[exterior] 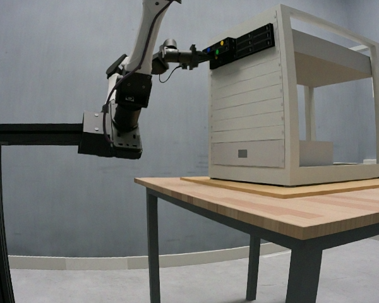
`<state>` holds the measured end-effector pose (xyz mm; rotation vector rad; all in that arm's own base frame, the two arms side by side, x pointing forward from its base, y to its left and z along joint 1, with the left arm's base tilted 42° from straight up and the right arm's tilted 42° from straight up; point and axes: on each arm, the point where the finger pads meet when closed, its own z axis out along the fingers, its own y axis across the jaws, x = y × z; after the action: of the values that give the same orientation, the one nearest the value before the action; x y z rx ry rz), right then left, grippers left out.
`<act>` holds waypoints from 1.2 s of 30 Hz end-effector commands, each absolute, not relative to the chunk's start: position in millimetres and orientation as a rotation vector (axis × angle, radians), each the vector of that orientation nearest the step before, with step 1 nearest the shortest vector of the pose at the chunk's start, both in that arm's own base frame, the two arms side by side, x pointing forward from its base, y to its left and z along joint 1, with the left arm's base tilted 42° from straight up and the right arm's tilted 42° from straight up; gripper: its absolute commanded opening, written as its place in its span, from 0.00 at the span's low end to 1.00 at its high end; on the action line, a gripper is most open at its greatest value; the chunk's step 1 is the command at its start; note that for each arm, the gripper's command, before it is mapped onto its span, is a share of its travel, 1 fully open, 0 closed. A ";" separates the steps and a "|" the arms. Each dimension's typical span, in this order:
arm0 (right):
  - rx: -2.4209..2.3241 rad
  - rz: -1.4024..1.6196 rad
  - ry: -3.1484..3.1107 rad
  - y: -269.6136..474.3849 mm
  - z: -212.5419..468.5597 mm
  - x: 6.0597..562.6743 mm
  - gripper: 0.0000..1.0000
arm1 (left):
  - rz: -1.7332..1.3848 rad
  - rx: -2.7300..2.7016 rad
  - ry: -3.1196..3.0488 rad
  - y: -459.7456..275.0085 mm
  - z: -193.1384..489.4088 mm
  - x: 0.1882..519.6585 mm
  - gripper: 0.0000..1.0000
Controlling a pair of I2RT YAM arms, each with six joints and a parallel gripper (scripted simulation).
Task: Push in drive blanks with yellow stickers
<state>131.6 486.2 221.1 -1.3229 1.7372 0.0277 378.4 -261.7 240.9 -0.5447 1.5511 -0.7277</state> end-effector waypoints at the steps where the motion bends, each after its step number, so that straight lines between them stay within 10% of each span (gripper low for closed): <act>1: -1.298 0.029 1.741 484.3 231.7 135.1 1.00 | -0.767 -0.557 1.503 -265.6 250.8 353.0 0.00; 36: -1.089 -0.146 1.752 457.6 248.1 162.8 1.00 | -0.782 -0.555 1.514 -370.4 203.8 310.3 0.00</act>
<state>155.4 465.1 231.6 -1.1579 1.7532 -0.1230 312.3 -362.6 187.8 -0.5168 1.5619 -0.7354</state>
